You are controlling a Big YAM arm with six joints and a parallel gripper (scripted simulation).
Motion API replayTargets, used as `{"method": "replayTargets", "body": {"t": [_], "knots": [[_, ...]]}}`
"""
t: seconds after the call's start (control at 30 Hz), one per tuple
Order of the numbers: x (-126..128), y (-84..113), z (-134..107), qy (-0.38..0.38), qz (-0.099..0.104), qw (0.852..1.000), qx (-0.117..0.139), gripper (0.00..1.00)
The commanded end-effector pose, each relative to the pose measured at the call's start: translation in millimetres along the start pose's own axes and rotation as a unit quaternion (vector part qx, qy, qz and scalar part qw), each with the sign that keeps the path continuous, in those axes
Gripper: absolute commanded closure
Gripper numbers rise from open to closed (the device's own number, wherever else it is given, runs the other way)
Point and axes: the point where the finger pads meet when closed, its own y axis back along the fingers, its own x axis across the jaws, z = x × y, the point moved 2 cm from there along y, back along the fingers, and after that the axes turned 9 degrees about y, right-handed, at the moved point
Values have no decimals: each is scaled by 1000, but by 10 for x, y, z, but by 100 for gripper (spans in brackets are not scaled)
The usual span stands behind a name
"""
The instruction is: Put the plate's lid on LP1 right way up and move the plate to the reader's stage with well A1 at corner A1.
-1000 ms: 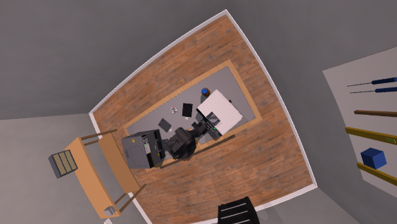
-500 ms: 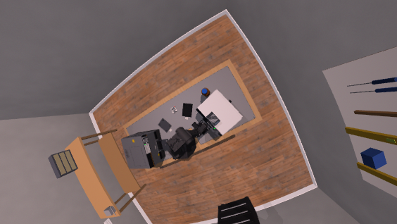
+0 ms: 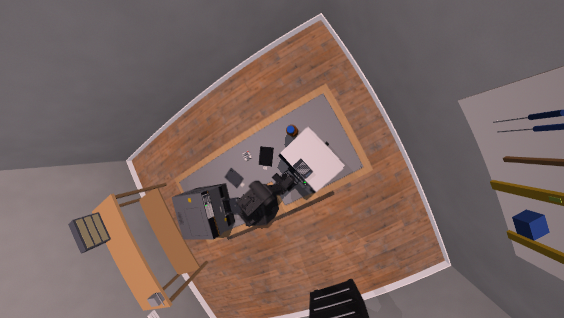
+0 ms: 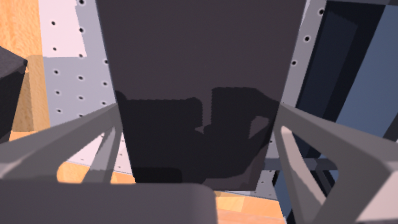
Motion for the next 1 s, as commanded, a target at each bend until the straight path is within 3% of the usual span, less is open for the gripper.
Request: {"method": "replayTargets", "body": {"t": [0.0, 0.97], "knots": [[50, 21, 42, -2, 7, 1000, -1, 15], [13, 69, 7, 1, 0, 1000, 0, 15]]}}
